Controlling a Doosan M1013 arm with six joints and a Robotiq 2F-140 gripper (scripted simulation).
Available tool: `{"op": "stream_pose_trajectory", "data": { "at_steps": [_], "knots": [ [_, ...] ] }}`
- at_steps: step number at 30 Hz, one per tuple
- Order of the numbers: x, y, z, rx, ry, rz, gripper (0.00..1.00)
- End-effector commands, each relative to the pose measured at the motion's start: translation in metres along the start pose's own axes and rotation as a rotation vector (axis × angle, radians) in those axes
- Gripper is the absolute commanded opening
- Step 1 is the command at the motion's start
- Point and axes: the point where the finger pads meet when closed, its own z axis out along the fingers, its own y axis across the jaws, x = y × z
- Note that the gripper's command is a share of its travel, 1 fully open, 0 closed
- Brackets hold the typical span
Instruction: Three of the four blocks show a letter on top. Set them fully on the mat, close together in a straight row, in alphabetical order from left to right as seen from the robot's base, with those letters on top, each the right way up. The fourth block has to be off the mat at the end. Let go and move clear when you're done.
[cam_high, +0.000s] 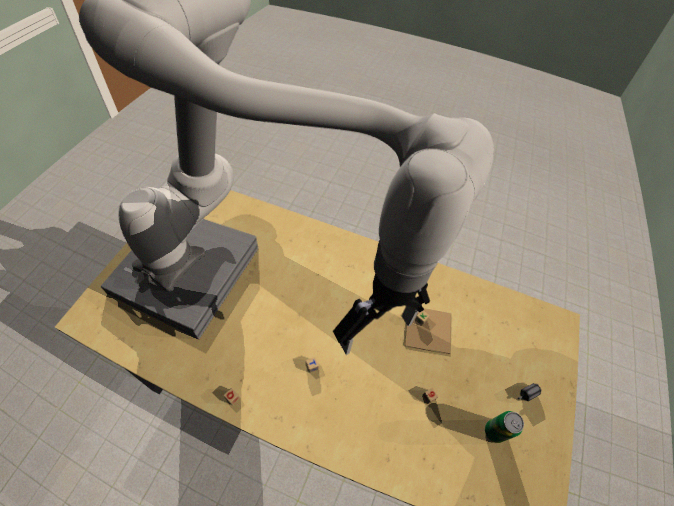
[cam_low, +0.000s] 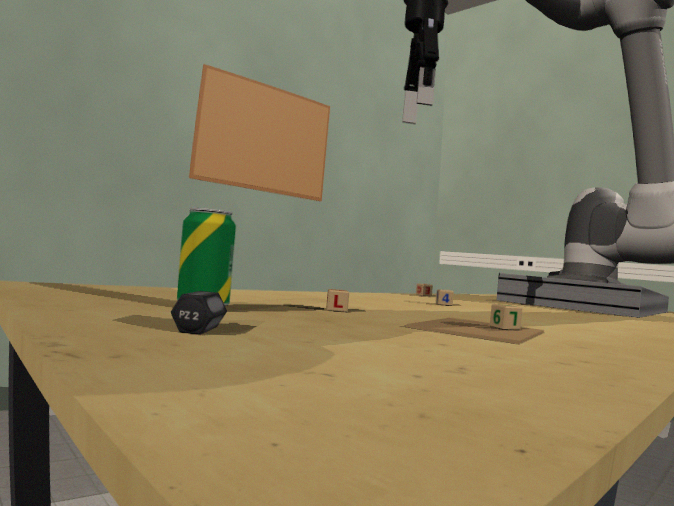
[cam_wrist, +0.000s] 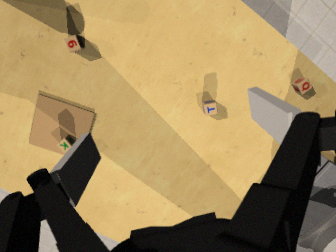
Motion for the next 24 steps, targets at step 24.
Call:
{"op": "stream_pose_trajectory", "data": {
  "at_steps": [24],
  "knots": [
    [0.082, -0.103, 0.129, -0.174, 0.04, 0.892, 1.0]
  ]
}}
